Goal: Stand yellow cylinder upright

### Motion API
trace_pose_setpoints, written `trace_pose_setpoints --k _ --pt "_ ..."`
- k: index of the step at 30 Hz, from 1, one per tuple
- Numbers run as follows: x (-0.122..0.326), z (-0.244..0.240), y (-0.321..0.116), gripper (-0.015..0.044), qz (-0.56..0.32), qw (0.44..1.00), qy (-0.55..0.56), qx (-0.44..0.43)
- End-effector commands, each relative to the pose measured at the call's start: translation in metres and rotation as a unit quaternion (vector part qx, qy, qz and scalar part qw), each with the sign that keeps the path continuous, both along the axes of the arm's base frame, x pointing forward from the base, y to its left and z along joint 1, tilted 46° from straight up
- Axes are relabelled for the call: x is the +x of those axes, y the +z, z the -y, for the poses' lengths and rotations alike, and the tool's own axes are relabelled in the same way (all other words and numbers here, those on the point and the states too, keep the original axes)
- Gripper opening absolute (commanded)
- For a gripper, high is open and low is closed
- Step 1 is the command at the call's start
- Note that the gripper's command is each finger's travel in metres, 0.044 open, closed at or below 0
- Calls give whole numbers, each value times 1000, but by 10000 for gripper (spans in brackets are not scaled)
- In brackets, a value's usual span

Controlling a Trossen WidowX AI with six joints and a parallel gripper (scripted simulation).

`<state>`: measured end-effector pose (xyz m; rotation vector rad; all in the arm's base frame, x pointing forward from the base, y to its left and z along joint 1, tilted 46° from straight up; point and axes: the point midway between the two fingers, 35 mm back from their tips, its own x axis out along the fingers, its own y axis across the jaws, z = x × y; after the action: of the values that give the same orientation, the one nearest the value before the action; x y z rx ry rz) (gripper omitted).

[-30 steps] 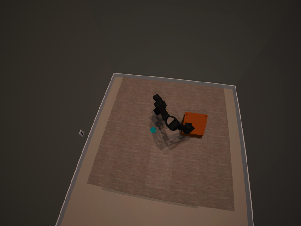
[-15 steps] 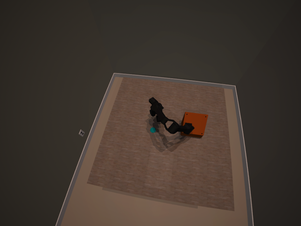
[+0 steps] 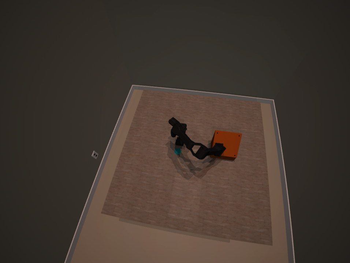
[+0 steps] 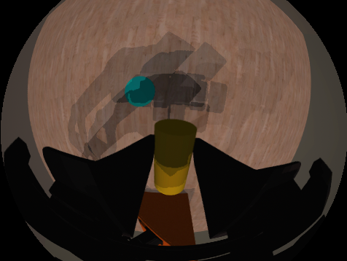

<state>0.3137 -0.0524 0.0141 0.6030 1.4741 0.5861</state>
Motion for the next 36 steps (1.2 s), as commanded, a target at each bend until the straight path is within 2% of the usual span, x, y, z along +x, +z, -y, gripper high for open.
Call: trace_pose_setpoints --k 1,17,36 --pt "8 -7 12 105 -24 999 -33 3" --pt "23 -40 45 105 -131 981 -139 20" --pt "23 -43 30 105 -118 983 -142 -19"
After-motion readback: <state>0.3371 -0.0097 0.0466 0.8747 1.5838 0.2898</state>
